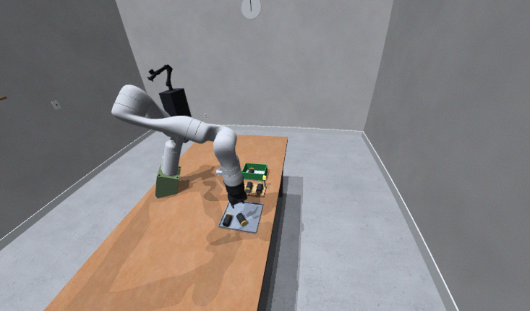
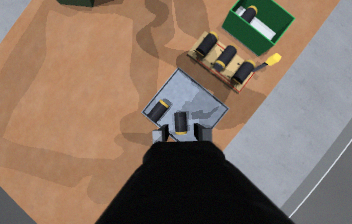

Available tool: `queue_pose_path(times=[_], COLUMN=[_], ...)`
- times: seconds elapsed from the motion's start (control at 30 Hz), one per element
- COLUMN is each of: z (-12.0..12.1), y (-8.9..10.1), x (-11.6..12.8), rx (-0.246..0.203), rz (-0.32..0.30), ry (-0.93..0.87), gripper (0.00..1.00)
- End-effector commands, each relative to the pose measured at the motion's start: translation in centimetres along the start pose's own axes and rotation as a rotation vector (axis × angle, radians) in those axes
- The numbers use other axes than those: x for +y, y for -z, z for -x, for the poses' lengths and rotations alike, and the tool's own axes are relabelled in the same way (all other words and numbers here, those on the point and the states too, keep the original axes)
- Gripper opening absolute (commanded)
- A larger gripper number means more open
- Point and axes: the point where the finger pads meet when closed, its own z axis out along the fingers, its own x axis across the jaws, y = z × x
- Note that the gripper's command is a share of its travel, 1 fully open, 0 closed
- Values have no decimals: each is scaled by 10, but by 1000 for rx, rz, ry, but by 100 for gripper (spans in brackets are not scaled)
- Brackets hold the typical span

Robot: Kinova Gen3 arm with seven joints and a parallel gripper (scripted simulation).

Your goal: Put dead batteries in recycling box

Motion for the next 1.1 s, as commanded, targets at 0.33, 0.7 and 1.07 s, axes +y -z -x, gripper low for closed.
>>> queue_pose_path(times=[0.33, 0.7, 1.07], z=[0, 0, 0], y=[0, -16, -85], x=[0, 0, 0], rx=[1, 1, 1], rz=[0, 0, 0], ry=[21, 21, 21], gripper=[90, 90, 90])
